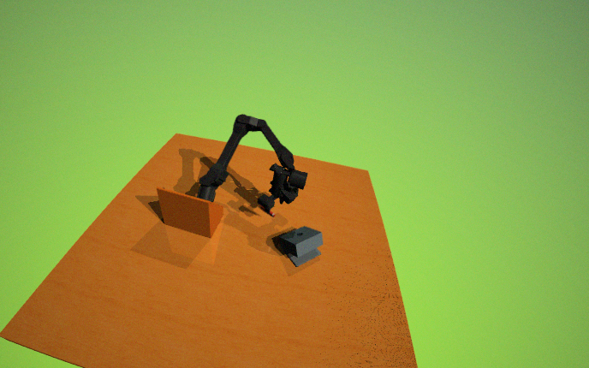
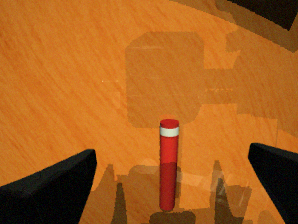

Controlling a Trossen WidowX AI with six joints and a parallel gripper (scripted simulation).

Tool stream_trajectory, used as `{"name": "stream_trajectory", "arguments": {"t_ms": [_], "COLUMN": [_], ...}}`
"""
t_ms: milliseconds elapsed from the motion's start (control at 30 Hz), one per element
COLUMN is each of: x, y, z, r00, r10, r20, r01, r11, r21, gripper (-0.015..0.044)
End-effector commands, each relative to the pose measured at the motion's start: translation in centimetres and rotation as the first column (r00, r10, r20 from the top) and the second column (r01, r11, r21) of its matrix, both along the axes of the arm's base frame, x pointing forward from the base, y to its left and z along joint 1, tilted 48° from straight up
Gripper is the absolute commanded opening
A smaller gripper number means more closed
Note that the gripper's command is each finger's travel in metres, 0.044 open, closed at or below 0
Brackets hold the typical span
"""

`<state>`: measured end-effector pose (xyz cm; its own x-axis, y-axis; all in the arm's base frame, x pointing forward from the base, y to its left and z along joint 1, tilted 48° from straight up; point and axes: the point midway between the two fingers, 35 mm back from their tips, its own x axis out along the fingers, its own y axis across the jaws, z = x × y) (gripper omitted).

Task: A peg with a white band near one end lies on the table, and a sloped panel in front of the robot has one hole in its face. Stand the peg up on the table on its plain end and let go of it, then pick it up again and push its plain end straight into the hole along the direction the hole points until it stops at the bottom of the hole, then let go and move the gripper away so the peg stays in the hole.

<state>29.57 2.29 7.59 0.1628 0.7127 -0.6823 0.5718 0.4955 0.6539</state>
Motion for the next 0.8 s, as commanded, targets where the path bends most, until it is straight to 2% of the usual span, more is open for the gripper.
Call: {"name": "stream_trajectory", "arguments": {"t_ms": [0,767], "x": [-0.1,0.2], "y": [0.5,3.1], "z": [-0.5,-2.6], "r00": [1.000,1.000], "r10": [-0.004,-0.003], "r20": [-0.010,-0.009], "r01": [0.004,0.004], "r11": [1.000,1.000], "r21": [0.008,0.015], "gripper": [0.0440,0.0440]}}
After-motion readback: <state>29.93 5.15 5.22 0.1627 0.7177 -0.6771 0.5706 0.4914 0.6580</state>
